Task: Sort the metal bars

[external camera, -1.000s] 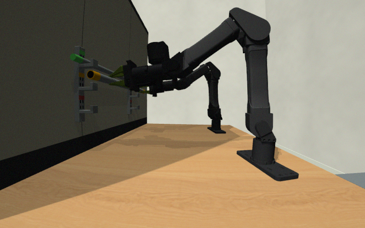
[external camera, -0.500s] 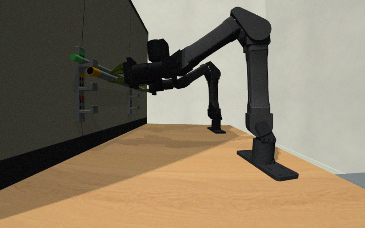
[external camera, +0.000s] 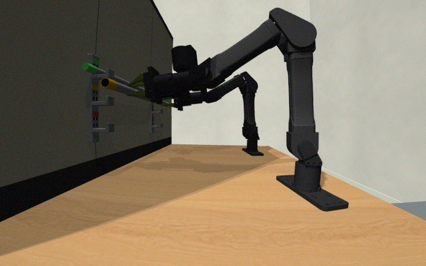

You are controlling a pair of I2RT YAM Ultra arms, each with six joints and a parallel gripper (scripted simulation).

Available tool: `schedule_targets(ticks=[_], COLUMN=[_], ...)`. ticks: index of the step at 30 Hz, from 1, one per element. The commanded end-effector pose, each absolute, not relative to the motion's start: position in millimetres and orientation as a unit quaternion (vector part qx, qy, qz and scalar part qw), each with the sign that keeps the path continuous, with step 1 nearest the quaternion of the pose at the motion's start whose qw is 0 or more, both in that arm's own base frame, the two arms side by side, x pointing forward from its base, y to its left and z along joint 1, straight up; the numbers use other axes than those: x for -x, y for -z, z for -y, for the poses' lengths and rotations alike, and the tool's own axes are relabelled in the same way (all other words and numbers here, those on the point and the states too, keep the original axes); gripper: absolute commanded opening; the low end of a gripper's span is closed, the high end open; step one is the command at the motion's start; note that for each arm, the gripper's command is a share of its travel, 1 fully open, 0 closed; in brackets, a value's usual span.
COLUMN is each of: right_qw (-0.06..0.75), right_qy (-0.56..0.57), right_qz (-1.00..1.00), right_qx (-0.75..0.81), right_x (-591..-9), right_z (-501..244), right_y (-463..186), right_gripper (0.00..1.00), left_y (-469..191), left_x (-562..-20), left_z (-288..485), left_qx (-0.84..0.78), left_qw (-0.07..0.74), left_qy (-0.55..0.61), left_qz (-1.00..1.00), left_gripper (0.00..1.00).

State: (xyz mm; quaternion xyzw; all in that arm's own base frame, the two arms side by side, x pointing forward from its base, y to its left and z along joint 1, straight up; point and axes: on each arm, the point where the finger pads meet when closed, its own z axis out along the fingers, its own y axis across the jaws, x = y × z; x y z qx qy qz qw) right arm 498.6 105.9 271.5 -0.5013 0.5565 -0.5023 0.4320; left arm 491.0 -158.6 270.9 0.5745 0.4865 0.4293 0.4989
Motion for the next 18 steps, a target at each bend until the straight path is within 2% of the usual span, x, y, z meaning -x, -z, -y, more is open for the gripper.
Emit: schedule_targets(ticks=[1, 18], right_qw=[0.465, 0.464], right_qy=[0.533, 0.532], right_qz=[-0.533, -0.533], right_qx=[0.466, 0.466], right_x=[-497.5, -497.7], right_z=[-103.1, -103.2], right_y=[-324.4, -318.4], right_gripper=[0.0, 0.0], left_y=[-325.1, -318.8], left_x=[-490.4, -490.4], left_z=[158.8, 158.7], left_qx=[-0.539, -0.539], left_qw=[0.538, 0.538], left_qy=[-0.458, -0.458], left_qz=[-0.459, -0.459], left_gripper=[0.0, 0.0])
